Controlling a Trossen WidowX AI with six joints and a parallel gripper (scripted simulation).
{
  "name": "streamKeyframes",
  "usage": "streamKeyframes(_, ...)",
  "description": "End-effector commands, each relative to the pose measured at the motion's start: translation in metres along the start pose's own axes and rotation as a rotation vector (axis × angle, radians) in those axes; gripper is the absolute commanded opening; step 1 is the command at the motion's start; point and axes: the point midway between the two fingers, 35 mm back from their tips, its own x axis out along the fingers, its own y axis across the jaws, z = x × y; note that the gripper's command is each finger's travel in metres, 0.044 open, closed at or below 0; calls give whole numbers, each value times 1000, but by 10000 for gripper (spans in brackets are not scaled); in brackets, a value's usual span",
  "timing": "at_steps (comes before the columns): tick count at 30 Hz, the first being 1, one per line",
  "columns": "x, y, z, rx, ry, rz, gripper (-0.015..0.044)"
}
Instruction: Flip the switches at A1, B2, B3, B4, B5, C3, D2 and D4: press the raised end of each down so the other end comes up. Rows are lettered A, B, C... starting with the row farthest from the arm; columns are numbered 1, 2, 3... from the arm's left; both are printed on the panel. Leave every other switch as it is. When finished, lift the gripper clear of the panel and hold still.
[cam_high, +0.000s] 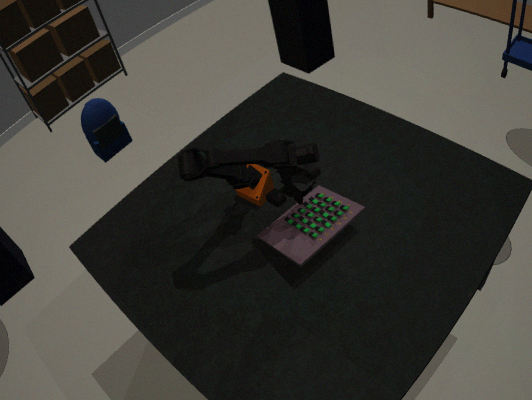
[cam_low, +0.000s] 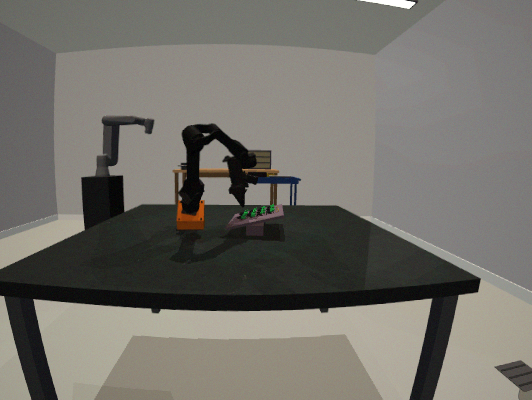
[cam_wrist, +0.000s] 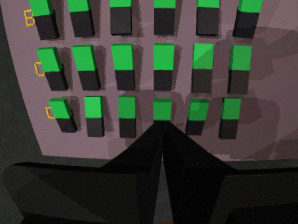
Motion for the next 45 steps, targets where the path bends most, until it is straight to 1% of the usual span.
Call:
streamKeyframes(1,11,-1,0,-6,0,-6,0)
streamKeyframes(15,26,-1,0,-6,0,-6,0)
streamKeyframes(45,27,-1,0,-6,-1,-6,0)
